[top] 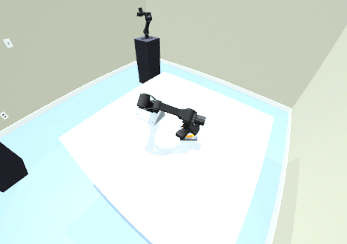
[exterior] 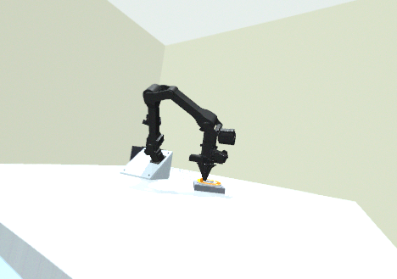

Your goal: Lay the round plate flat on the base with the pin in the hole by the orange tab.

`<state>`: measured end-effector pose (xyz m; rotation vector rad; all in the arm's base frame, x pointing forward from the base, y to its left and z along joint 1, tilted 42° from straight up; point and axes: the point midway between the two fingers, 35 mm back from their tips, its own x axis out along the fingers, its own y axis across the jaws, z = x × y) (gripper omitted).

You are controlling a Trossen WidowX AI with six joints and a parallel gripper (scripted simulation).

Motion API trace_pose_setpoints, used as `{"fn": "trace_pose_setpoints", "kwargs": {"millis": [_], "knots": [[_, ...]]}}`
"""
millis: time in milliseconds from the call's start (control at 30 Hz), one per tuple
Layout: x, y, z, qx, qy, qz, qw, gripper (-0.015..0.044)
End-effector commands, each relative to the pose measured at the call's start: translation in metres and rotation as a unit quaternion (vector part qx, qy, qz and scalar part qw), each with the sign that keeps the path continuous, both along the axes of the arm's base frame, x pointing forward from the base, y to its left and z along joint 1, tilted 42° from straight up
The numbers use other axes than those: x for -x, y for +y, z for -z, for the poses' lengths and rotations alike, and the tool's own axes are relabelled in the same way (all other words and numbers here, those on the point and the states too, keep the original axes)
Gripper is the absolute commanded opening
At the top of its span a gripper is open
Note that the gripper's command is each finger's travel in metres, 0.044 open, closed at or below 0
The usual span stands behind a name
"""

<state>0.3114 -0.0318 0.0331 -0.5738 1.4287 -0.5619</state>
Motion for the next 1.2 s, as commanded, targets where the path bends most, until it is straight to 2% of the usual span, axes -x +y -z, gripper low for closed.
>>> {"fn": "trace_pose_setpoints", "kwargs": {"millis": [0, 1167], "knots": [[0.001, 0.0, 0.001, 0.002, 0.001, -0.004, 1.0, 0.0], [0.034, 0.002, 0.008, 0.002, 0.002, -0.004, 1.0, 0.0]]}}
